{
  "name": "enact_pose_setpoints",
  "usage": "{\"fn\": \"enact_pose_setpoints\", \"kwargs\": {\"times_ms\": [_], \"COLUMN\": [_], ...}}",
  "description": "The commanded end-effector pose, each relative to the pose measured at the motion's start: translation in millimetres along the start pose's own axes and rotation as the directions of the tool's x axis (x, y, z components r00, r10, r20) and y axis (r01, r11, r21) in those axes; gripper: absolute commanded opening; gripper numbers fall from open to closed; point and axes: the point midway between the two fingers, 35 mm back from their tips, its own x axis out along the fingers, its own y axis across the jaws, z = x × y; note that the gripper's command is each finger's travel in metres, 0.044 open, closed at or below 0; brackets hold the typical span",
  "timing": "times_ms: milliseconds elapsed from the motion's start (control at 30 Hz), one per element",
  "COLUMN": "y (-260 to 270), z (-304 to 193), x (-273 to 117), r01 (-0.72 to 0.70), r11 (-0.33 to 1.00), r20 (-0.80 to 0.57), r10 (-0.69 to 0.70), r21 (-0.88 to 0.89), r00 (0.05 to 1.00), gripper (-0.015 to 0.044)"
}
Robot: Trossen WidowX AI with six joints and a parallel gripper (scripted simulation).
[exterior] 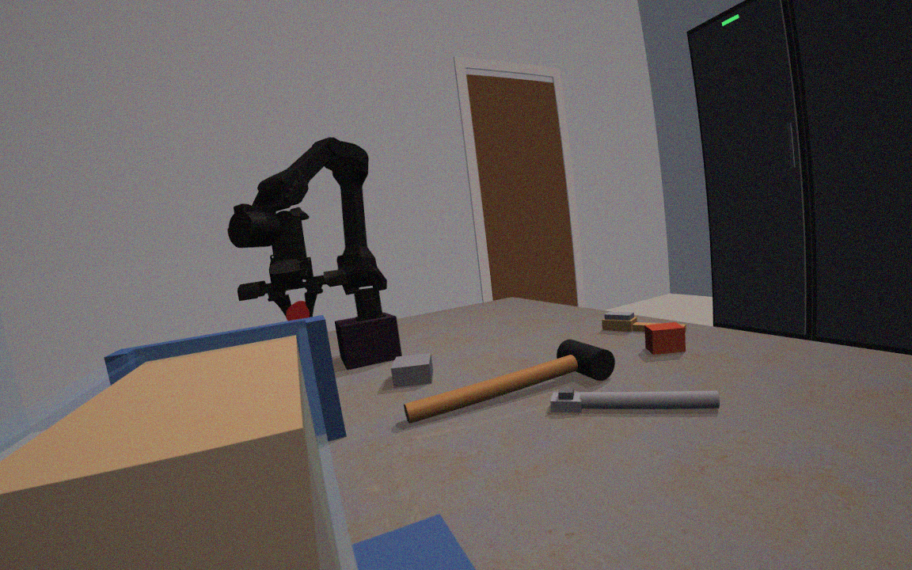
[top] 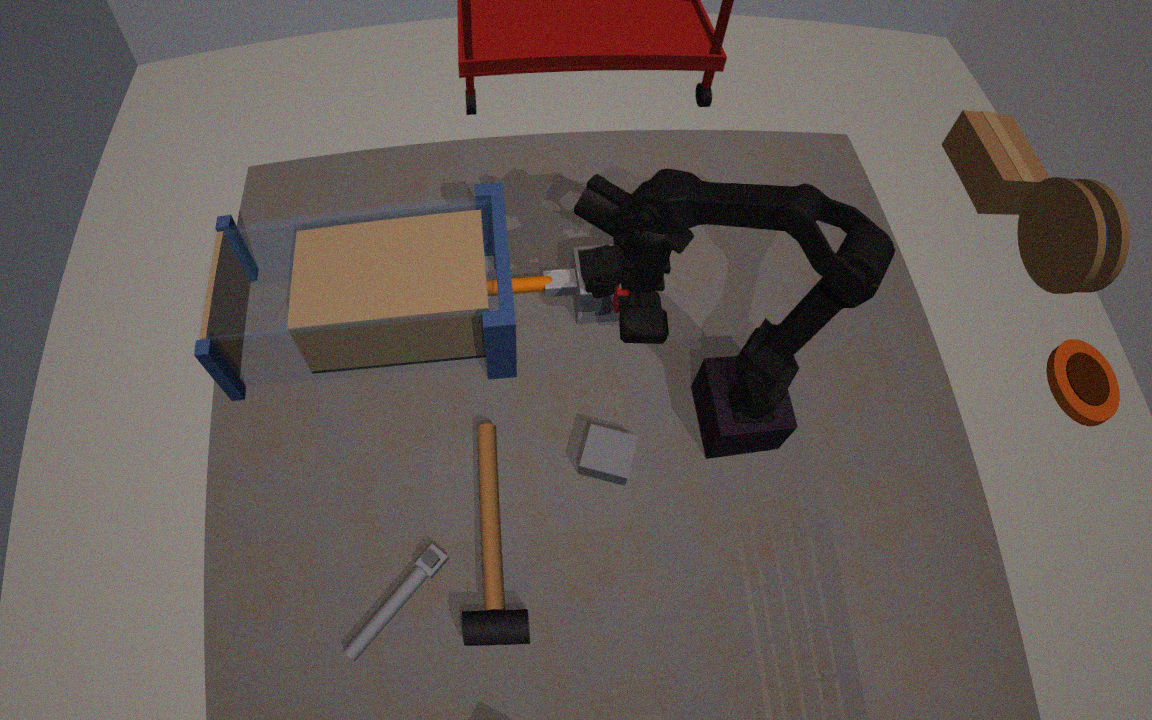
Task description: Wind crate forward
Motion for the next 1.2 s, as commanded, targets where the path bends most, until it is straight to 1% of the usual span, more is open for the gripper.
{"fn": "enact_pose_setpoints", "kwargs": {"times_ms": [0,1167], "y": [-6,-35], "z": [-14,-49], "x": [1,-1], "r01": [0.012,0.015], "r11": [1.000,1.000], "r20": [-0.027,-0.030], "r10": [-0.012,-0.015], "r21": [0.018,0.018], "r00": [1.000,0.999], "gripper": [0.0000,0.0000]}}
